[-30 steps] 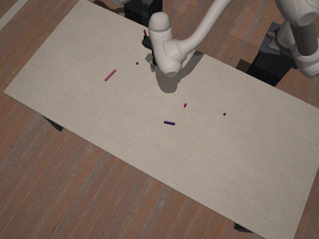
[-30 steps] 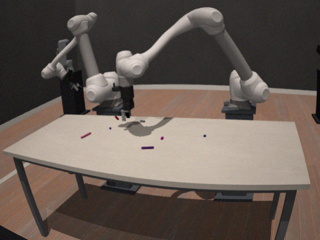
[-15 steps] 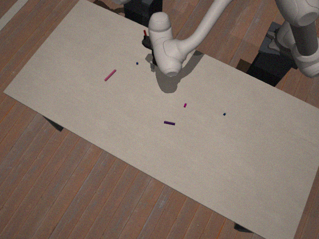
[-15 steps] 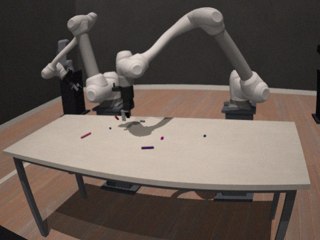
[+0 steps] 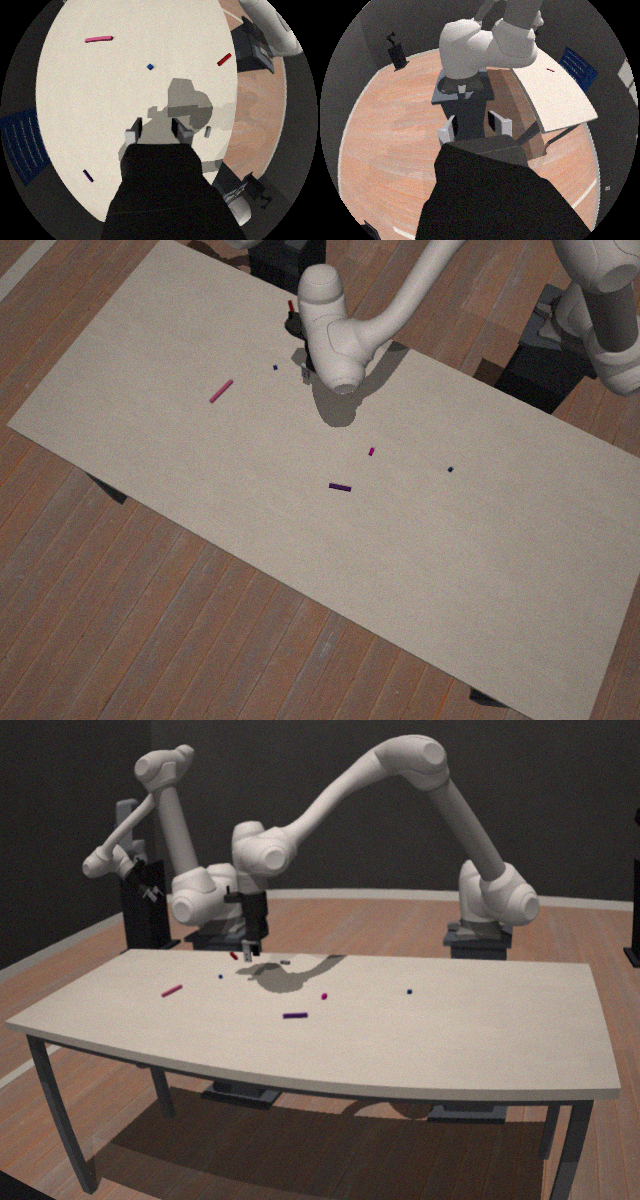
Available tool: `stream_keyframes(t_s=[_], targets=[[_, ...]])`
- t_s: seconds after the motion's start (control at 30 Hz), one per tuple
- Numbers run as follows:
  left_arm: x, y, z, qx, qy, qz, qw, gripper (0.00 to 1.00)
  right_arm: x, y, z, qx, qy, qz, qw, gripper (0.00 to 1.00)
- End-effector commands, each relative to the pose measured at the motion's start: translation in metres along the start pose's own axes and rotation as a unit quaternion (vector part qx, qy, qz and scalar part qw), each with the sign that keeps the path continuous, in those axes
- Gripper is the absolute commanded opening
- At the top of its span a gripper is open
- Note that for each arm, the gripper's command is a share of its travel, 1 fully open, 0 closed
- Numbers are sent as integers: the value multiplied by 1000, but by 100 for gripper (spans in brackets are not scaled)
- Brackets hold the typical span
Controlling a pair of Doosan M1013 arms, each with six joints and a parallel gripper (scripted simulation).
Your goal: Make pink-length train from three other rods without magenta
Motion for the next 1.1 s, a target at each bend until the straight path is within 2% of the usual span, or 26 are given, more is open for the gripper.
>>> stream_keyframes(t_s=[0.0,0.7,0.8,1.07], targets=[[4,-2,-3,2,-4,-1,1000,100,-1,-2,-1,1,6,4,1000,100],[4,-2,-3,0,-4,-1,1000,100,-1,-2,-1,1,6,4,1000,100],[2,-7,0,-26,-2,-2,1000,100,-1,-2,-1,1,6,4,1000,100],[2,-33,13,-192,0,-1,981,100,-1,-2,-1,1,6,4,1000,100]])
Point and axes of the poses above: on each arm, the point where the finger pads meet when closed, its own x axis back along the fingers, its own z axis across the jaws, y = z × x, the point moved 10 cm from there along x, back along the fingers, and after that the axes turned 15 degrees about -x, right-handed, at the moved point
